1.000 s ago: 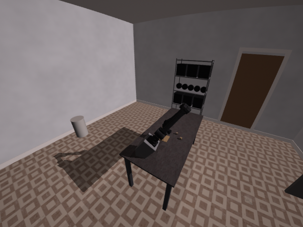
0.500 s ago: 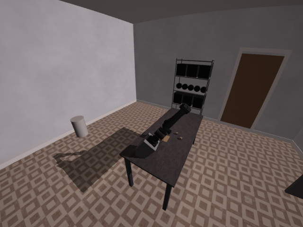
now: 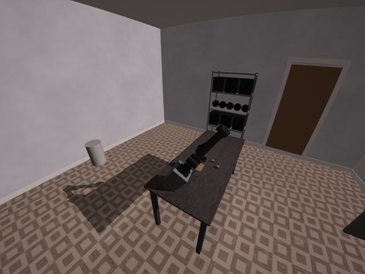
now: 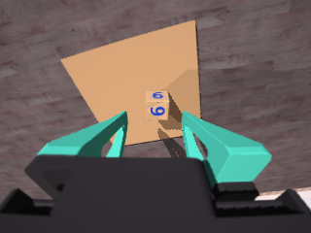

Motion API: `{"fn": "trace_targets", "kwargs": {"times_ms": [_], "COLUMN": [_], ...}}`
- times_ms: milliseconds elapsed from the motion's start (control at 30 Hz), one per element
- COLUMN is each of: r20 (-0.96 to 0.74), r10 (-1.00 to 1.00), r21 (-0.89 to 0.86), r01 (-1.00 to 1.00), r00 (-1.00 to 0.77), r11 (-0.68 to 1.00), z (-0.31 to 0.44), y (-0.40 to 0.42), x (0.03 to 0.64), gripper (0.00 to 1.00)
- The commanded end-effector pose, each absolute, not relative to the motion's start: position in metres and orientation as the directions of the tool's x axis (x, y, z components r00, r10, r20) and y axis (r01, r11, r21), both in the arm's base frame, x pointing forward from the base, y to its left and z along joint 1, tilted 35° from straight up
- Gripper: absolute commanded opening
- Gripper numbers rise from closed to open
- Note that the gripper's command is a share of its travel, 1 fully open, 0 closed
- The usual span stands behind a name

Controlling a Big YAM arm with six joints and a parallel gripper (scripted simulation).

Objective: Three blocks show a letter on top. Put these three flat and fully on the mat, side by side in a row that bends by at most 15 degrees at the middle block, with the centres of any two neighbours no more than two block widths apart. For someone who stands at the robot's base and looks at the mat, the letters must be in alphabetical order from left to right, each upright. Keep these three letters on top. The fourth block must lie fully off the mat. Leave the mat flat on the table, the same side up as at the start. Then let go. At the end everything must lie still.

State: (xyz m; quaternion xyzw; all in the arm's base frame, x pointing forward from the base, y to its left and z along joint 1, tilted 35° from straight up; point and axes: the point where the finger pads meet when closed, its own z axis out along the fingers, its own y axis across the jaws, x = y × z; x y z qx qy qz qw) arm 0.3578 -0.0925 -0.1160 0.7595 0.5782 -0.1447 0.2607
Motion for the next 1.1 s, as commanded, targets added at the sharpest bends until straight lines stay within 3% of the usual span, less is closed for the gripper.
{"fn": "trace_targets", "kwargs": {"times_ms": [0, 1067], "r20": [-0.523, -0.522], "r10": [0.804, 0.804], "r21": [0.223, 0.223], "r01": [0.956, 0.955], "r00": [0.283, 0.285], "r11": [-0.192, -0.193], "z": [-0.1215, -0.1234], "y": [-0.0936, -0.0888], "x": [0.3589, 0.3538], "gripper": [0.58, 0.58]}}
